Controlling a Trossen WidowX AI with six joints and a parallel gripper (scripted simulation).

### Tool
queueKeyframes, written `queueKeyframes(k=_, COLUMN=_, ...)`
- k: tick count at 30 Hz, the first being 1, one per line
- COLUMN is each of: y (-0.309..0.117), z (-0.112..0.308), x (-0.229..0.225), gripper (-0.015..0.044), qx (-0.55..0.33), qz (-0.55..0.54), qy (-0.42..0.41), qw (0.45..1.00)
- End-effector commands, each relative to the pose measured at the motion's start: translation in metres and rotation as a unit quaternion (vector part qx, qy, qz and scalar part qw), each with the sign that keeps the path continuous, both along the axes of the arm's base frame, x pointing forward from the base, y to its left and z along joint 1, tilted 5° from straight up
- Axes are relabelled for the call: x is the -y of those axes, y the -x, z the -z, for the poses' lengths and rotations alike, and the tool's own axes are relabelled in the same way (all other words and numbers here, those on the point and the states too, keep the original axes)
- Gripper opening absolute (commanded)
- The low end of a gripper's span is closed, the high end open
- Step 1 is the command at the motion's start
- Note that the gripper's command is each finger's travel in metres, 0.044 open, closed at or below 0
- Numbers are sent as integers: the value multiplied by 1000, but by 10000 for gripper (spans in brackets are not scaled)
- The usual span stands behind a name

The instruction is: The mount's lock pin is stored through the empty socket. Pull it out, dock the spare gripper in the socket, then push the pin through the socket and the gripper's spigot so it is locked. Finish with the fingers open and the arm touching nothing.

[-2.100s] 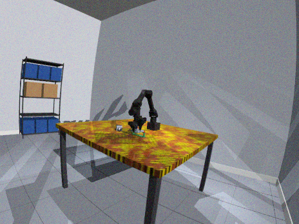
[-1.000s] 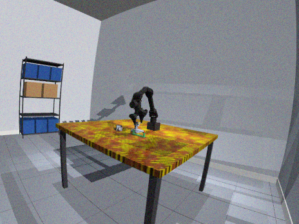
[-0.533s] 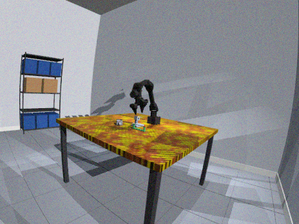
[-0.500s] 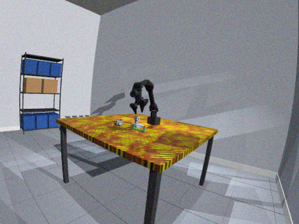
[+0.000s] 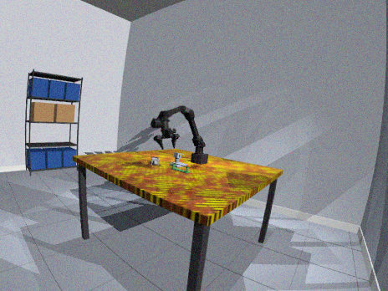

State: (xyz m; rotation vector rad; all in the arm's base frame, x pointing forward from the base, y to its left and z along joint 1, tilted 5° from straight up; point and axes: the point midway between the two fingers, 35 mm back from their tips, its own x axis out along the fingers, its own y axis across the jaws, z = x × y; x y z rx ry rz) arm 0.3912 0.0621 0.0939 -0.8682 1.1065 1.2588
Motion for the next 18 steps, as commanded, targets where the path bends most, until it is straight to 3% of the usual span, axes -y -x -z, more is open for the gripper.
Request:
queueKeyframes(k=1, y=-9, z=0, x=49, gripper=440, qx=28, qz=75, qy=-67, qw=994)
queueKeyframes(k=9, y=-9, z=-5, x=146, gripper=440, qx=128, qz=178, qy=-182, qw=959)
queueKeyframes(k=18, y=-9, z=0, x=149, gripper=440, qx=131, qz=179, qy=-184, qw=957)
